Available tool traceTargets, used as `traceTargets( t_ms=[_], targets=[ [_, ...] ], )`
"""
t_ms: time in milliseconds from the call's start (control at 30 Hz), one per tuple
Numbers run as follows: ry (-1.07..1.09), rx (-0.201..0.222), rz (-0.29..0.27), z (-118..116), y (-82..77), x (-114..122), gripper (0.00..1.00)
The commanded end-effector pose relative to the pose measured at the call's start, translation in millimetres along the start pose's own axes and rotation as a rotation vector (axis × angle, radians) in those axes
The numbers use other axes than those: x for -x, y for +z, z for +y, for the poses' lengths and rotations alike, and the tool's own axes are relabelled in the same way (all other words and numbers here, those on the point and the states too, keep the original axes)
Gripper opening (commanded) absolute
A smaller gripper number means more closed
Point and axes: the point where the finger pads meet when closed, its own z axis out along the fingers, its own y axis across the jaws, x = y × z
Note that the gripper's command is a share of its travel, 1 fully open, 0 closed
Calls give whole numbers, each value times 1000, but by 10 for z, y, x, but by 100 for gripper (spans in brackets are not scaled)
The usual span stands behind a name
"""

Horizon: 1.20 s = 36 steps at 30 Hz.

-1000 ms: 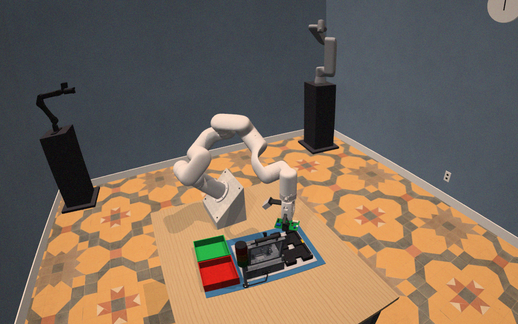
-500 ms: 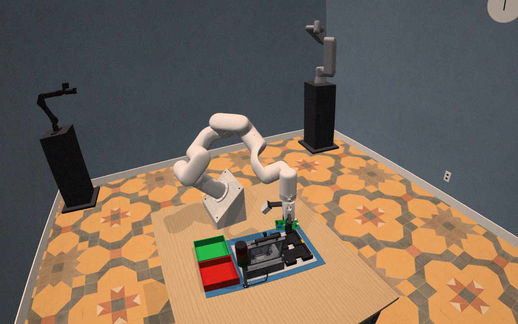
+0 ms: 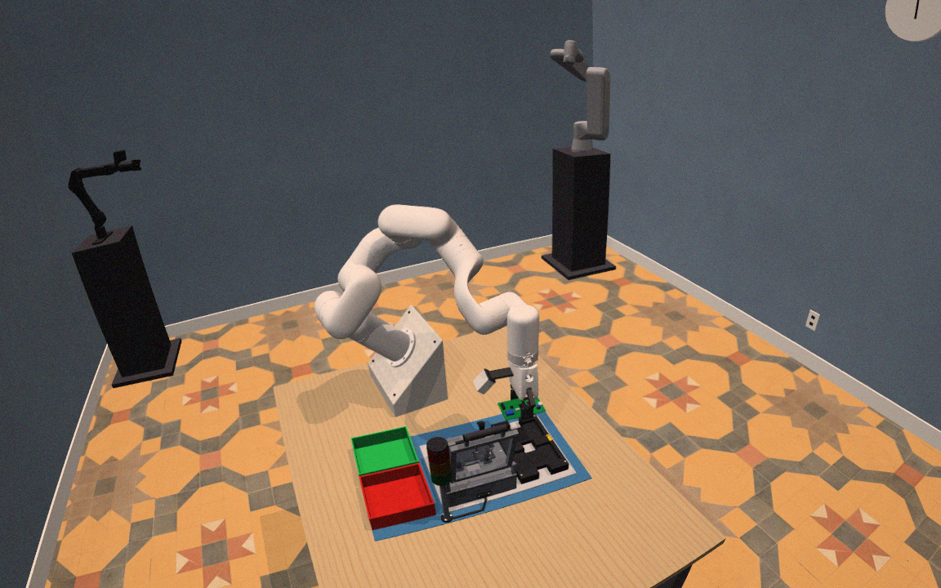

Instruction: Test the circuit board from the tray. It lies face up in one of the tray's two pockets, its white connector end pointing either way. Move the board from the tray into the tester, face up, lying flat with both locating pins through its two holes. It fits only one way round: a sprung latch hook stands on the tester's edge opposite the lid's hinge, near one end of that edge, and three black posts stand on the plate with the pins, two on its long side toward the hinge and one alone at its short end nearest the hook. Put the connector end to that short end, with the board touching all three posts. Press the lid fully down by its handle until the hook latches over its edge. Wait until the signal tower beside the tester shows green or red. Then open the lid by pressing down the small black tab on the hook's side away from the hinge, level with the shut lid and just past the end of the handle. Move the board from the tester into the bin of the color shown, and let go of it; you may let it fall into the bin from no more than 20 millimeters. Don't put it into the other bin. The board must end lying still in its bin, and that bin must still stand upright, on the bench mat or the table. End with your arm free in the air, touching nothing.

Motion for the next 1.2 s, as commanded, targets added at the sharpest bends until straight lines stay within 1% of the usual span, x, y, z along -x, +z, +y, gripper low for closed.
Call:
traceTargets(
  t_ms=[0, 1167],
  targets=[
    [-38, -3, -5, -10, -22, 11, 79],
    [-56, -3, -5, -11, -22, 8, 79]
  ],
)
